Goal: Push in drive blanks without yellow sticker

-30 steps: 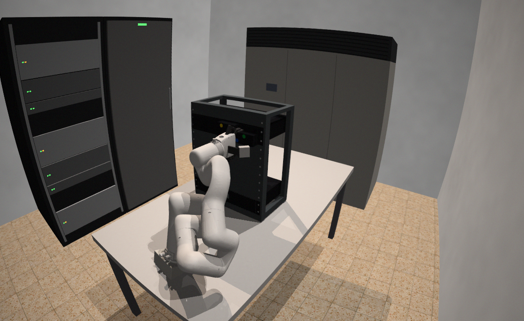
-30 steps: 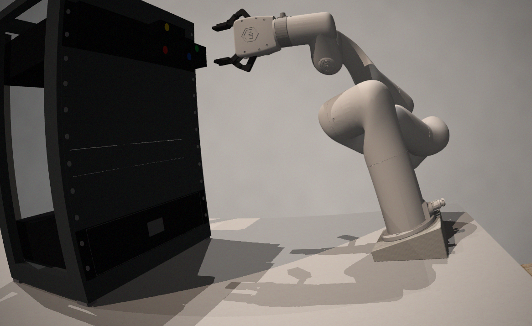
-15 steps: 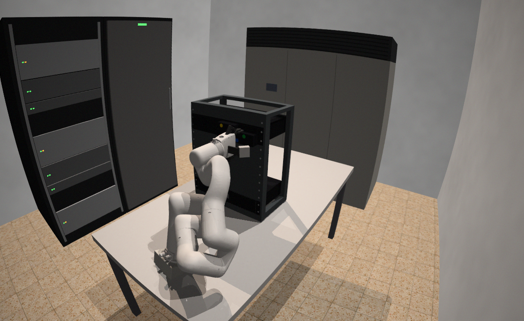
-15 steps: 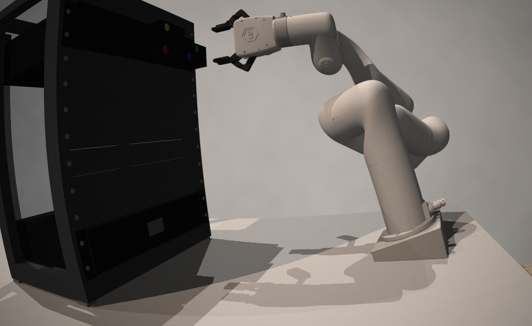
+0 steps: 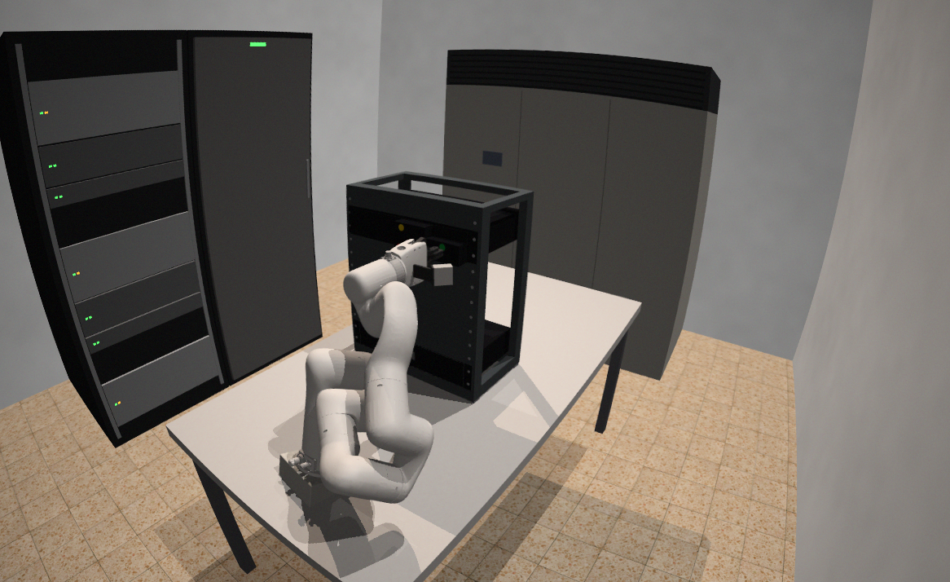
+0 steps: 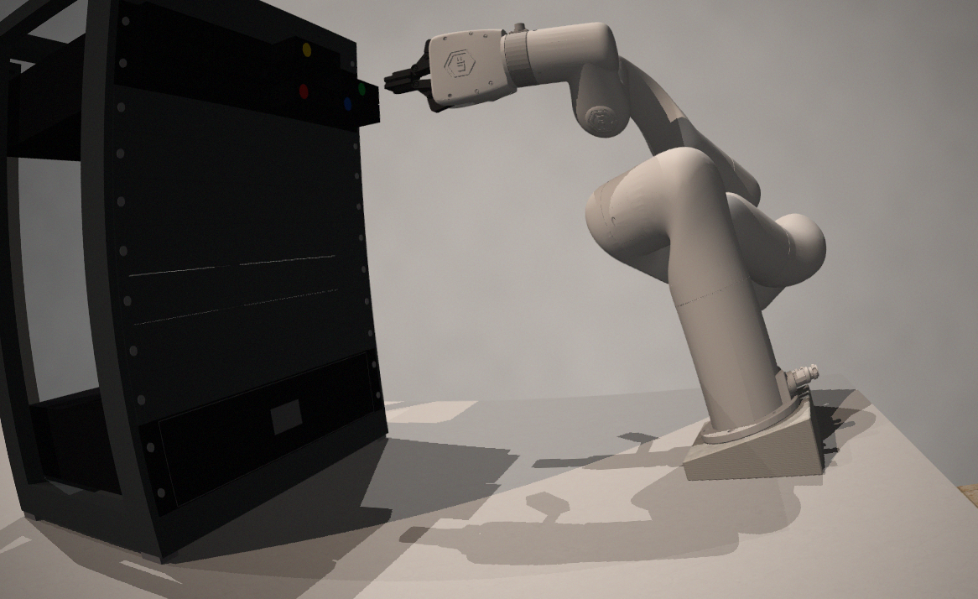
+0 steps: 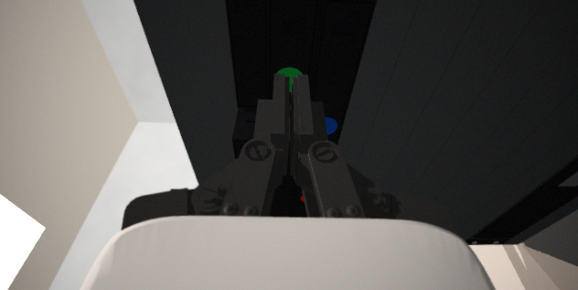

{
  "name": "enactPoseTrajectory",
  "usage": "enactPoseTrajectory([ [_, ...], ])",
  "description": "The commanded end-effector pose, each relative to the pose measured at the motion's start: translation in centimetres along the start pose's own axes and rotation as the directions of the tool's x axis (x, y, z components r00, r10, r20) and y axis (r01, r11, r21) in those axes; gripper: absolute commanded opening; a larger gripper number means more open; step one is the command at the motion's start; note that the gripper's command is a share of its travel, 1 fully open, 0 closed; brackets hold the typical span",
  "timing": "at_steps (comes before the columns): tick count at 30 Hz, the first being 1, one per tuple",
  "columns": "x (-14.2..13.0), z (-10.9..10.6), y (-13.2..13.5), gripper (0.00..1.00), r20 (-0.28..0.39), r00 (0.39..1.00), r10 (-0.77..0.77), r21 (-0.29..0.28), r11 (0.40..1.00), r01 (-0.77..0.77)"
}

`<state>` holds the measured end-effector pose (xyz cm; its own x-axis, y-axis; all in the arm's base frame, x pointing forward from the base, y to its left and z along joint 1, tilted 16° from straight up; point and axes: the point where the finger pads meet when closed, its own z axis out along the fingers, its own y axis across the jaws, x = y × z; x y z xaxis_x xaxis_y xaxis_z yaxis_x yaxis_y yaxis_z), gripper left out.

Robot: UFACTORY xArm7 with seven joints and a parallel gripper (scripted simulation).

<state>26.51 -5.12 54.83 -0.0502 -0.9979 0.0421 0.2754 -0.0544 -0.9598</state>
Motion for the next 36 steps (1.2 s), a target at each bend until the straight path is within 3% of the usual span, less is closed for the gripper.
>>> enactPoseTrajectory([
  [1,0.1,0.0,-0.1,0.00,-0.001,1.000,0.000,0.002,1.000,0.000],
  [25,-0.2,-0.1,0.0,0.00,-0.001,1.000,0.000,0.002,1.000,0.000],
  [36,-4.0,-0.9,0.8,0.00,-0.001,1.000,0.000,0.002,1.000,0.000],
])
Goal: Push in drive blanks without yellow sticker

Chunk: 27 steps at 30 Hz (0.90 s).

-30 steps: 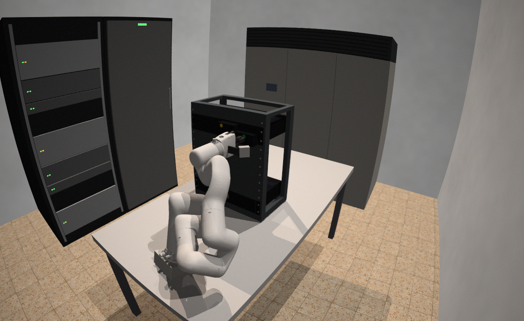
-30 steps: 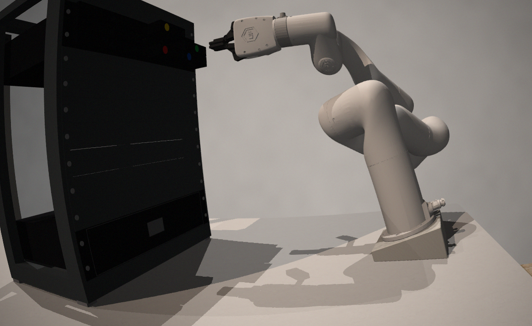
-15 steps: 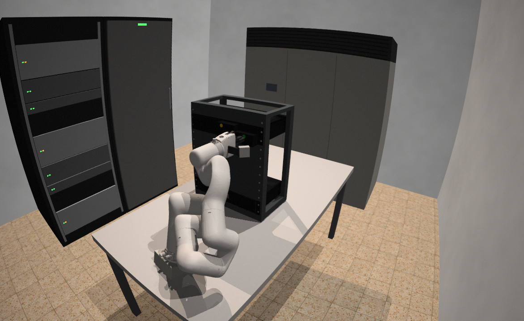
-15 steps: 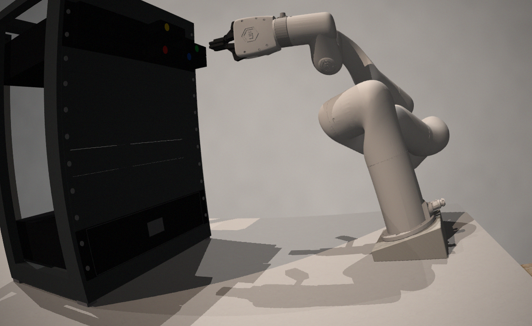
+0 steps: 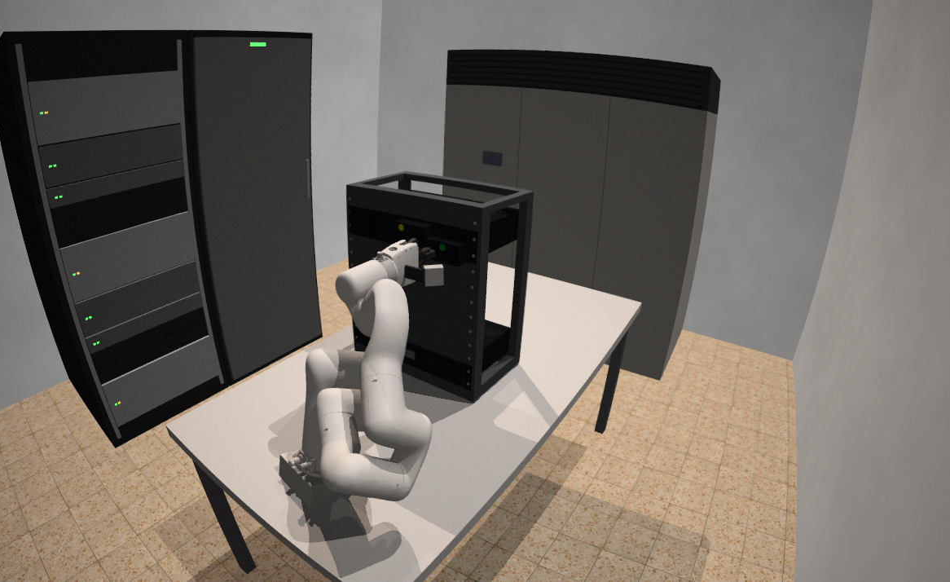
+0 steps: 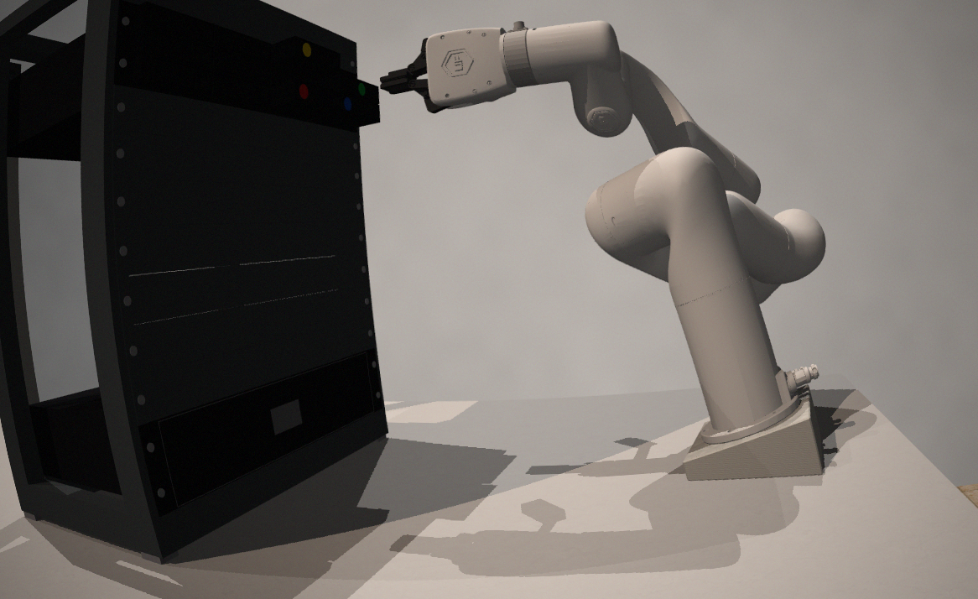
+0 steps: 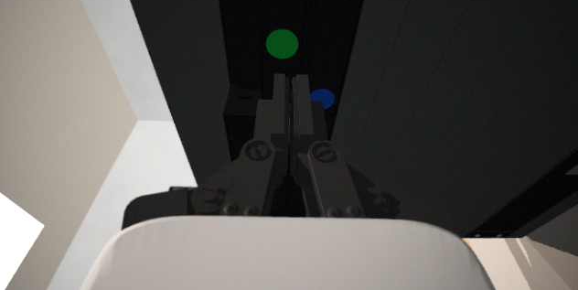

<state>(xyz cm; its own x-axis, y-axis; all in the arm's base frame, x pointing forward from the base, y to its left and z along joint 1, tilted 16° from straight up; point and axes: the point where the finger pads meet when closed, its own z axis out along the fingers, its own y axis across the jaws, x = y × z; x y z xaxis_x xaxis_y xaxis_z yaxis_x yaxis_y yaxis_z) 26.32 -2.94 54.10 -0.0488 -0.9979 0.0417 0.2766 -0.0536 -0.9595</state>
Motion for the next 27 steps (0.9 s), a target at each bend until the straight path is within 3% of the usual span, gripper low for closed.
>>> enactPoseTrajectory([
  [1,-2.3,-0.5,0.4,0.00,-0.002,1.000,-0.001,0.000,1.000,0.001],
  [17,-9.3,-1.9,2.1,0.00,-0.002,1.000,-0.001,0.000,1.000,0.001],
  [27,-10.4,-2.2,2.3,0.00,-0.002,1.000,-0.001,0.000,1.000,0.001],
])
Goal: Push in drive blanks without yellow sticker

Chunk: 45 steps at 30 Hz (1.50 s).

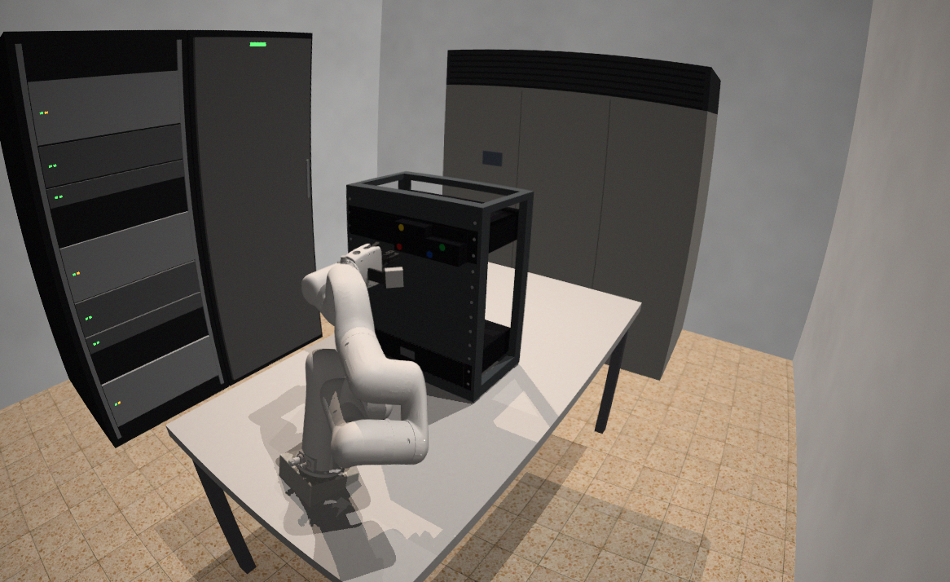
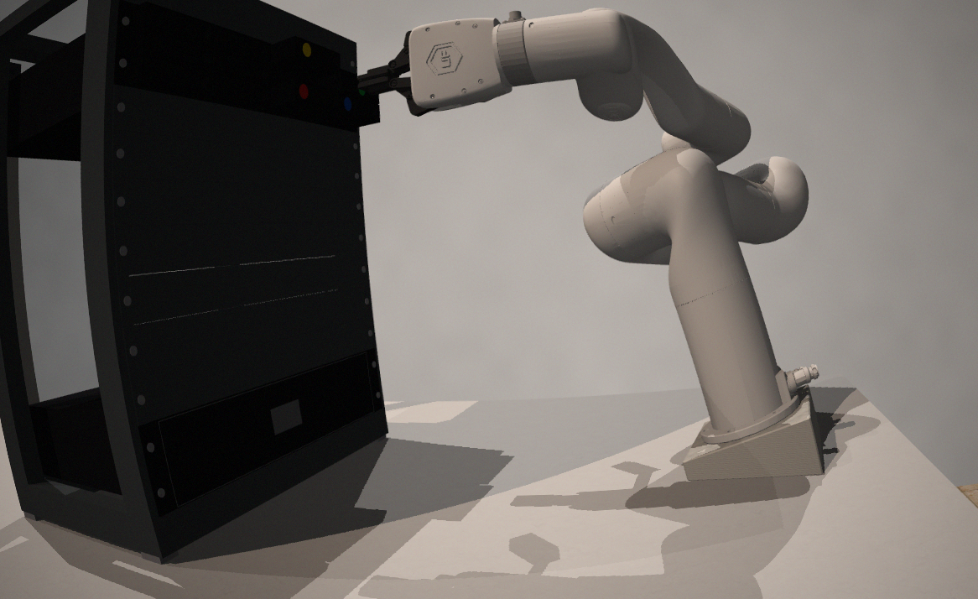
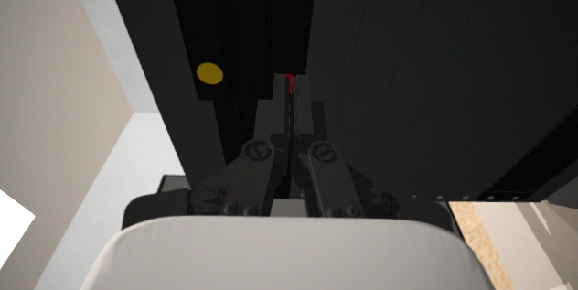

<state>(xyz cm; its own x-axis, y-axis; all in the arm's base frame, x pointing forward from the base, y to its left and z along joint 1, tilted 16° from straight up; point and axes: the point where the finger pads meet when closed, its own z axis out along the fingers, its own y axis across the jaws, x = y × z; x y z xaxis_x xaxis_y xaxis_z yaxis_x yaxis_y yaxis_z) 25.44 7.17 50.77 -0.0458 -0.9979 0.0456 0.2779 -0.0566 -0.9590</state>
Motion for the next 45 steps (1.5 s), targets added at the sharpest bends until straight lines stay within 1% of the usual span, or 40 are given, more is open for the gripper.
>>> enactPoseTrajectory([
  [1,-0.2,0.0,-0.1,0.00,-0.006,1.000,0.002,-0.001,1.000,-0.002],
  [5,-0.2,0.2,-0.1,0.00,-0.006,1.000,0.002,-0.001,1.000,-0.002],
  [8,-0.2,0.9,-0.1,0.00,-0.006,1.000,0.002,-0.001,1.000,-0.002],
  [11,-0.2,2.0,-0.1,0.00,-0.006,1.000,0.002,-0.001,1.000,-0.002],
  [13,-0.2,2.0,-0.1,0.00,-0.006,1.000,0.002,-0.001,1.000,-0.002],
  [18,-0.2,4.3,-0.1,0.00,-0.006,1.000,0.002,-0.001,1.000,-0.002],
  [21,-0.2,5.2,-0.1,0.00,-0.006,1.000,0.002,-0.001,1.000,-0.002],
  [37,-0.2,5.4,-0.1,0.00,-0.006,1.000,0.002,-0.001,1.000,-0.002],
  [45,-0.2,6.3,-0.1,0.00,-0.006,1.000,0.002,-0.001,1.000,-0.002],
])
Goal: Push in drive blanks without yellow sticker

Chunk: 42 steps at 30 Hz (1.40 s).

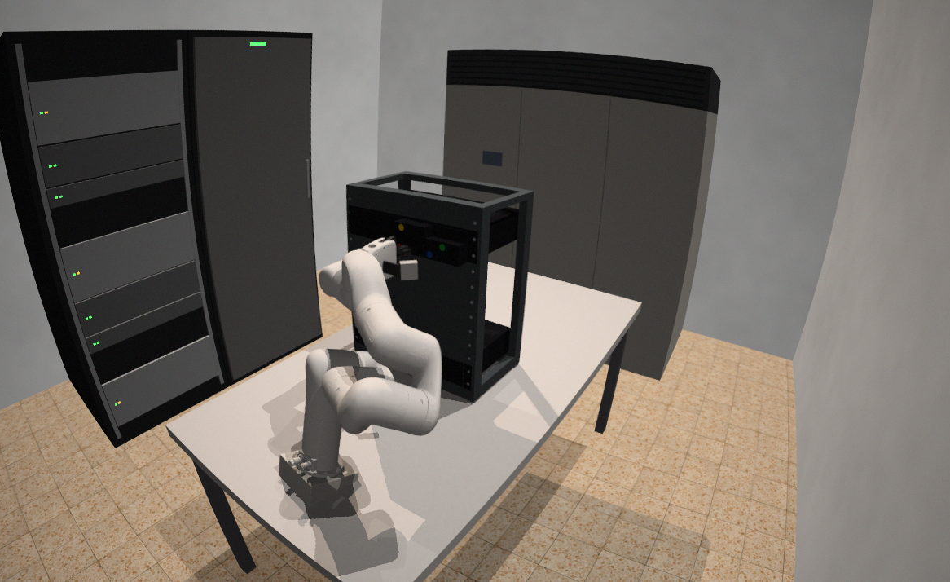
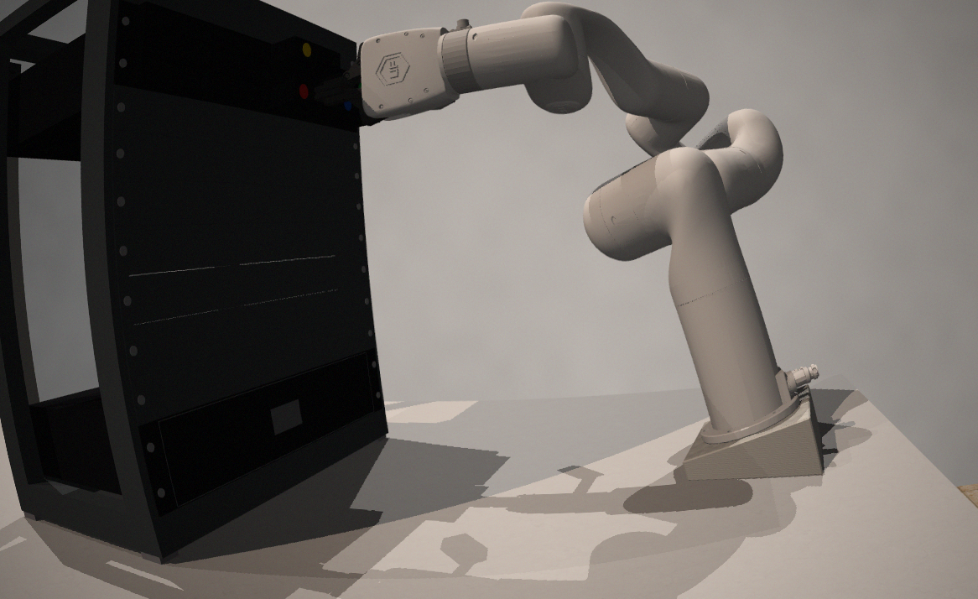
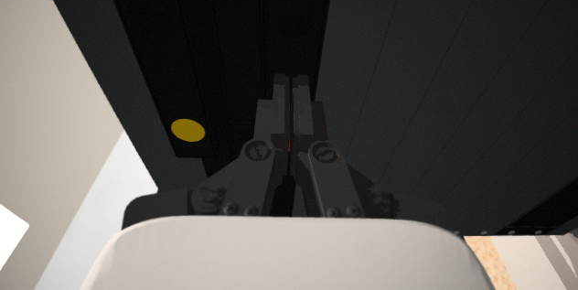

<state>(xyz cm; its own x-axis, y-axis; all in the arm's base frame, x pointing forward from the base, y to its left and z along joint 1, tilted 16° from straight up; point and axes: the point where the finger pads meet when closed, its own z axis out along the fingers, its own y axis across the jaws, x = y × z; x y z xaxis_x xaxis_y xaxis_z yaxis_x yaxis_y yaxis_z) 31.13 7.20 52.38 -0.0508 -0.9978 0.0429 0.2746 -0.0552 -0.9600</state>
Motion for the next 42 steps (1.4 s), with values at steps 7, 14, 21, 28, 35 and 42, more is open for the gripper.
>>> enactPoseTrajectory([
  [7,0.0,0.4,-0.2,0.00,-0.001,1.000,0.001,0.002,1.000,-0.001],
  [14,0.0,0.8,-0.2,0.00,-0.001,1.000,0.001,0.002,1.000,-0.001],
  [21,0.0,1.4,-0.2,0.00,-0.001,1.000,0.001,0.002,1.000,-0.001],
  [28,0.0,1.4,-0.2,0.00,-0.001,1.000,0.001,0.002,1.000,-0.001],
  [35,0.0,2.0,-0.2,0.00,-0.001,1.000,0.001,0.002,1.000,-0.001],
  [42,0.0,2.4,-0.2,0.00,-0.001,1.000,0.001,0.002,1.000,-0.001],
])
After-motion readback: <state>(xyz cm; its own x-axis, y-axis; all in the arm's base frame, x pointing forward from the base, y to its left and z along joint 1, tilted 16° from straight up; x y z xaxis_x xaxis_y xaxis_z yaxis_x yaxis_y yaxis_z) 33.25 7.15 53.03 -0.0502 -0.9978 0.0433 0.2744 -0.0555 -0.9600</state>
